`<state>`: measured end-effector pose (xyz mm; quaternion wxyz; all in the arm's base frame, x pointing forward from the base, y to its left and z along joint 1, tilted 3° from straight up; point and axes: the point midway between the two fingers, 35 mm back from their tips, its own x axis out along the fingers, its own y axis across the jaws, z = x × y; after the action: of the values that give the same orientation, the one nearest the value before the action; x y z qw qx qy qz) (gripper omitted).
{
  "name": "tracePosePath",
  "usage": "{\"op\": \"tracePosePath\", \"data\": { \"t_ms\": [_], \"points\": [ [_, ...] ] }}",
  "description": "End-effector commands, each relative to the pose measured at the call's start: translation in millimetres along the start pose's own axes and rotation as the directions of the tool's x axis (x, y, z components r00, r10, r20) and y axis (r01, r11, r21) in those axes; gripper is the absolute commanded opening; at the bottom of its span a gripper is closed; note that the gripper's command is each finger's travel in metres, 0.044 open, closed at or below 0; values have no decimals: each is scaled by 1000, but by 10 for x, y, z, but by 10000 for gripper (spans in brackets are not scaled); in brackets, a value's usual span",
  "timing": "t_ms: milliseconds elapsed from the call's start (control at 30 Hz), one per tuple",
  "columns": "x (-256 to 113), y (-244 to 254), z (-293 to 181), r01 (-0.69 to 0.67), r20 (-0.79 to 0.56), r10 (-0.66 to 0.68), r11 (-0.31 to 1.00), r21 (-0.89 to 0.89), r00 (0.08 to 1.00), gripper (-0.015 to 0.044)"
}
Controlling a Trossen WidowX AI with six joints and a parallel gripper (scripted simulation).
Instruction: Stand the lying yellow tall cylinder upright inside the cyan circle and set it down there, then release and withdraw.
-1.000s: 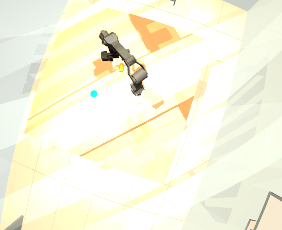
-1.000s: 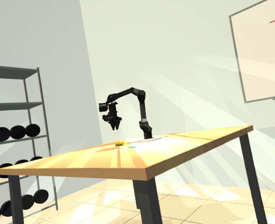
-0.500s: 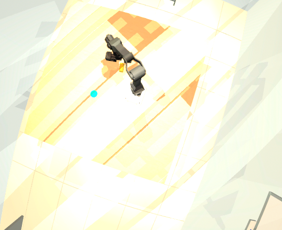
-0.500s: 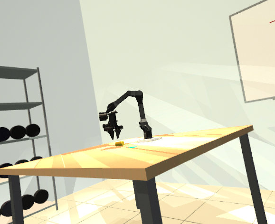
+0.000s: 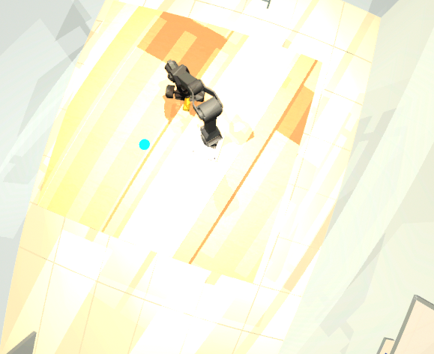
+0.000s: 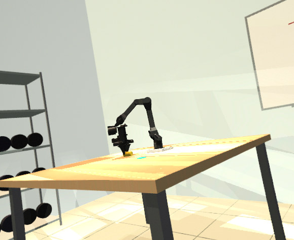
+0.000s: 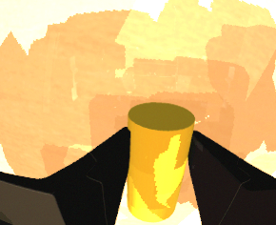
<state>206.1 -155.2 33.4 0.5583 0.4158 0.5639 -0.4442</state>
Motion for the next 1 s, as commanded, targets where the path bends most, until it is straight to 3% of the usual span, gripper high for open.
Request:
{"op": "tracePosePath", "data": {
  "t_ms": [0,967],
  "points": [
    [5,-3,6,2,4,-2,1000,-3,1000,105],
    [-826,30,40,1,4,-1,1000,-3,1000,105]
  ]
}}
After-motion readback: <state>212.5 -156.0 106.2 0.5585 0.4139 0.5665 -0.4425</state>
